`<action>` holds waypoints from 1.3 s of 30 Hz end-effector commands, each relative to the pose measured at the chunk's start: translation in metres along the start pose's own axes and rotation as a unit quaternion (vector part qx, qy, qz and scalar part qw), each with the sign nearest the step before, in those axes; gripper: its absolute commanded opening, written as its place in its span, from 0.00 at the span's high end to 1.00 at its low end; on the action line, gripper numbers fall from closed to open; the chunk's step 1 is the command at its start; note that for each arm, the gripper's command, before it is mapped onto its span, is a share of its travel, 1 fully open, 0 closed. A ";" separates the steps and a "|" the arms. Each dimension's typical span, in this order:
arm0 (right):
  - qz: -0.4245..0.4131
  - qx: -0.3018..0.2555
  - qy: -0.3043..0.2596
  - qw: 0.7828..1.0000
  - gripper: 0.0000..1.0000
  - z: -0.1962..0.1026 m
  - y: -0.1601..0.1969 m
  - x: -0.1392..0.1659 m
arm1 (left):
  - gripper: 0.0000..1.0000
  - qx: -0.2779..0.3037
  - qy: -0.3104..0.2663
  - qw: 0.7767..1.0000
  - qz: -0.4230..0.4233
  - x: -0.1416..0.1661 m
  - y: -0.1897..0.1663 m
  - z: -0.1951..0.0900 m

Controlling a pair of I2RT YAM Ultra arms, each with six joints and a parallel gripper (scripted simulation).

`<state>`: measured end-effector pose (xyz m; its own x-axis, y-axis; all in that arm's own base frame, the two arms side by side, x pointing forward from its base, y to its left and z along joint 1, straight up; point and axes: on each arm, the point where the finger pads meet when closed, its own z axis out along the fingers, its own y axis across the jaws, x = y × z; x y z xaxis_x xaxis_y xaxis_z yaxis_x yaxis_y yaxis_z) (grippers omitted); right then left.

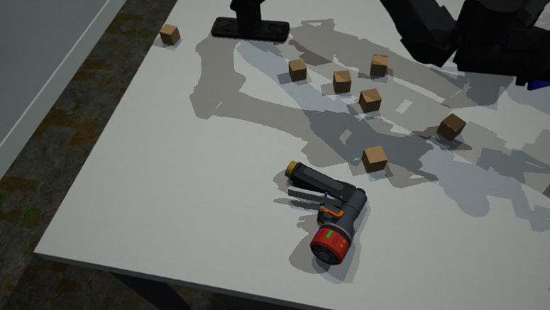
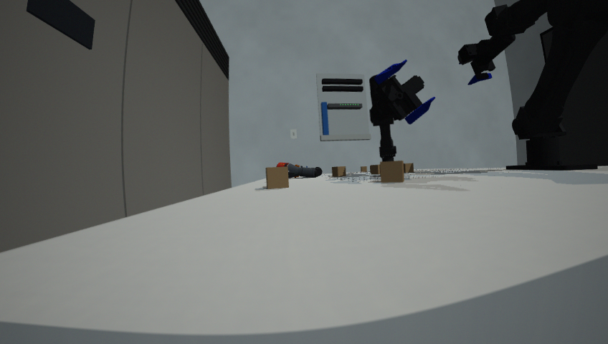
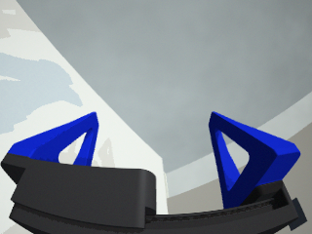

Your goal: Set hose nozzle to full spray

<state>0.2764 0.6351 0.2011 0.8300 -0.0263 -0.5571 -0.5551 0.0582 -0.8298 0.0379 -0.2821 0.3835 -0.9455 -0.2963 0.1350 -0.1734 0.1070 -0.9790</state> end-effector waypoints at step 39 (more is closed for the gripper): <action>0.088 0.076 0.101 0.988 0.00 -0.081 -0.116 0.039 | 0.00 0.029 -0.093 0.987 0.130 -0.057 -0.031 0.017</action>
<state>0.3552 0.5661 0.2543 0.7257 -0.1726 -0.6660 -0.6388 0.1903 -0.7455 0.0931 -0.2835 0.3885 -0.9002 -0.4257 -0.0918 0.0254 0.1592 -0.9869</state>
